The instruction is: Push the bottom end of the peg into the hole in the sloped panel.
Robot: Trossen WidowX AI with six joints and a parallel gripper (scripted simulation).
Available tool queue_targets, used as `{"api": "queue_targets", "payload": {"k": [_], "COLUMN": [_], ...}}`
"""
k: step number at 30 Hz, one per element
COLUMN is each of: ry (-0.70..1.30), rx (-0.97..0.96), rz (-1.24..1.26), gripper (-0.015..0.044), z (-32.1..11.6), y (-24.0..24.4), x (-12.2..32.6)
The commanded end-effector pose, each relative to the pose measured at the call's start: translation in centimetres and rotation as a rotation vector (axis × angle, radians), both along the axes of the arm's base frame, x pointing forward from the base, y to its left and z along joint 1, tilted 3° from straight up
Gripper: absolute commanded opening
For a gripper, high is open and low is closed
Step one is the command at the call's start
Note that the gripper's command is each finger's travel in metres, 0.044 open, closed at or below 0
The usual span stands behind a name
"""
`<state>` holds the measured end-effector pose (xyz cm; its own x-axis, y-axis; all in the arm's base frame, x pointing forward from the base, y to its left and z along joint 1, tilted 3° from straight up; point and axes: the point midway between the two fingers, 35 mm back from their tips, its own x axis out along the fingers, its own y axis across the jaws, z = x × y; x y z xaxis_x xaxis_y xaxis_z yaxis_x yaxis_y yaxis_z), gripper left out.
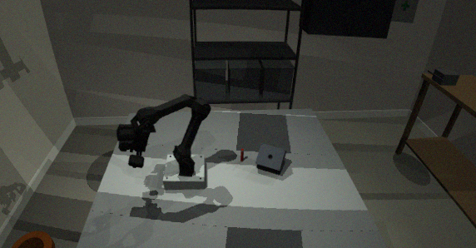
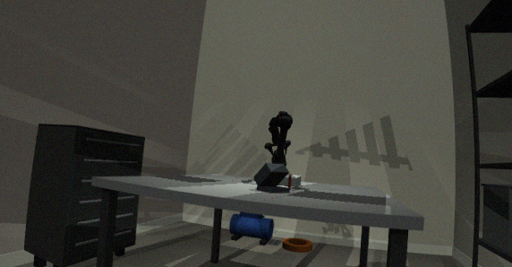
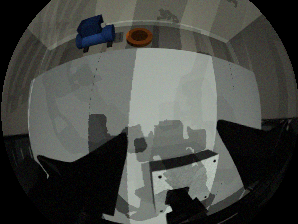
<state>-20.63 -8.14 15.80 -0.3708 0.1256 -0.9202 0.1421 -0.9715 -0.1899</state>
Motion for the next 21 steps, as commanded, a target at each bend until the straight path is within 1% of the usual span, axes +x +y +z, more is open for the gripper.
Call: {"api": "queue_targets", "payload": {"k": [1, 21], "ry": [-0.003, -0.032], "rx": [-0.015, -0.011], "rz": [0.043, 0.306], "gripper": [0.044, 0.044], "z": [0.0, -0.3], "y": [-1.2, -6.2], "x": [0.4, 3.4]}}
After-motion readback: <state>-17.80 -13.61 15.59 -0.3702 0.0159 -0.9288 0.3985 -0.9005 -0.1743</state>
